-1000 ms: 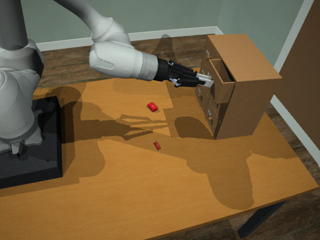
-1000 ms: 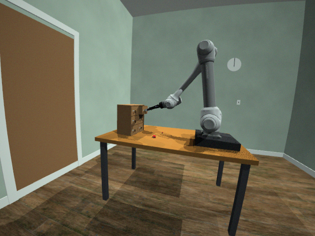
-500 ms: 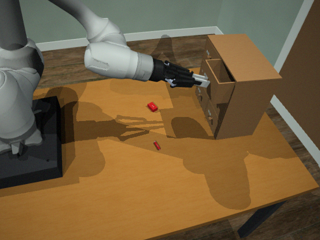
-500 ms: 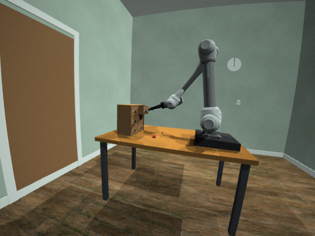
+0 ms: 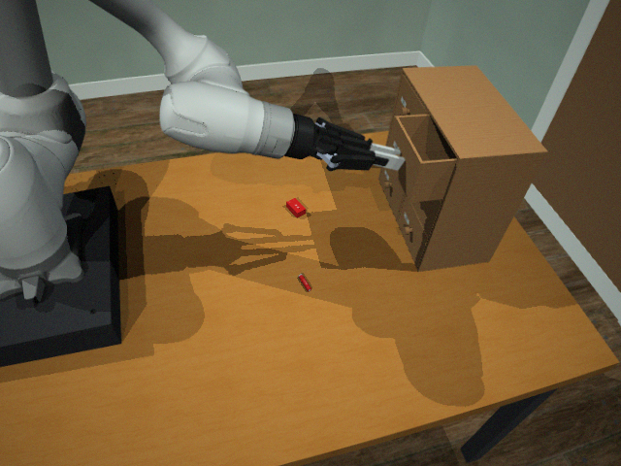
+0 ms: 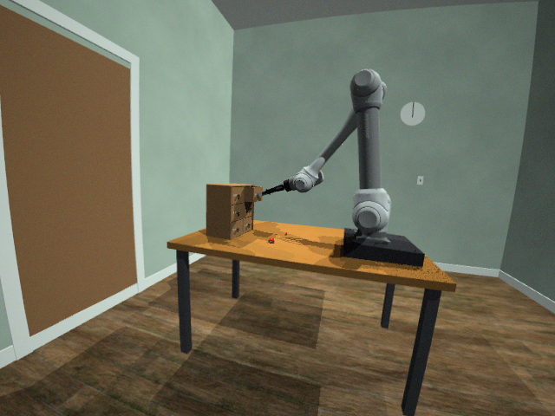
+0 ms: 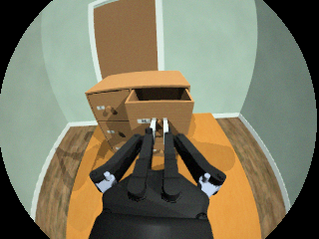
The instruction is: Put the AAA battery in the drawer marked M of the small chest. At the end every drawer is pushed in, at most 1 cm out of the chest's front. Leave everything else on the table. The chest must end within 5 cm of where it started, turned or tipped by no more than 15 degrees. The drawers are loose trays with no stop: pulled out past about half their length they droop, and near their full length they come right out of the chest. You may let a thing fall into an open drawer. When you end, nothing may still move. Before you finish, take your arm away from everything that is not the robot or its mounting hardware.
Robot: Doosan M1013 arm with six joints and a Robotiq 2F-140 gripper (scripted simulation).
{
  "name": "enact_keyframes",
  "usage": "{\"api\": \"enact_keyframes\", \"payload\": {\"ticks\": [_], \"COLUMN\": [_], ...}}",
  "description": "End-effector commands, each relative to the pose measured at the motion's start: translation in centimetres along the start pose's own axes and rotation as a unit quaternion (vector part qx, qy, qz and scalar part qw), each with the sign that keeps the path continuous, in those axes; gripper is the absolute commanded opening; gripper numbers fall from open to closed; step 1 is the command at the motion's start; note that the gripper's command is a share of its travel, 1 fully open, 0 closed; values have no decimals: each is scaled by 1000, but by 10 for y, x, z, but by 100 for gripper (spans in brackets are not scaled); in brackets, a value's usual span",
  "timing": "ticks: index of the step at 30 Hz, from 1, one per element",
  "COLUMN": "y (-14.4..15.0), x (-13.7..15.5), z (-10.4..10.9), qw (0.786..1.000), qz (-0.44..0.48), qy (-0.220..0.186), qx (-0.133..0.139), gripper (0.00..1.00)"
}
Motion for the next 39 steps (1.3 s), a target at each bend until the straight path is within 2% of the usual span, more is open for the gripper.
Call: {"api": "enact_keyframes", "payload": {"ticks": [1, 18, 29, 39], "y": [0, 0, 0, 0], "x": [0, 0, 0, 1], "z": [0, 1, 1, 2], "qw": [1000, 1000, 1000, 1000], "qz": [0, 0, 0, 0], "qy": [0, 0, 0, 0], "qx": [0, 0, 0, 0], "gripper": [8, 8, 20, 20]}}
Point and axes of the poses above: the point where the finger pads meet when closed, its own z axis back along the fingers, its own y axis across the jaws, x = y × z, the point moved 4 cm from there along z, back along the fingers, and after that the axes turned 4 degrees about z, right-handed, at the moved point
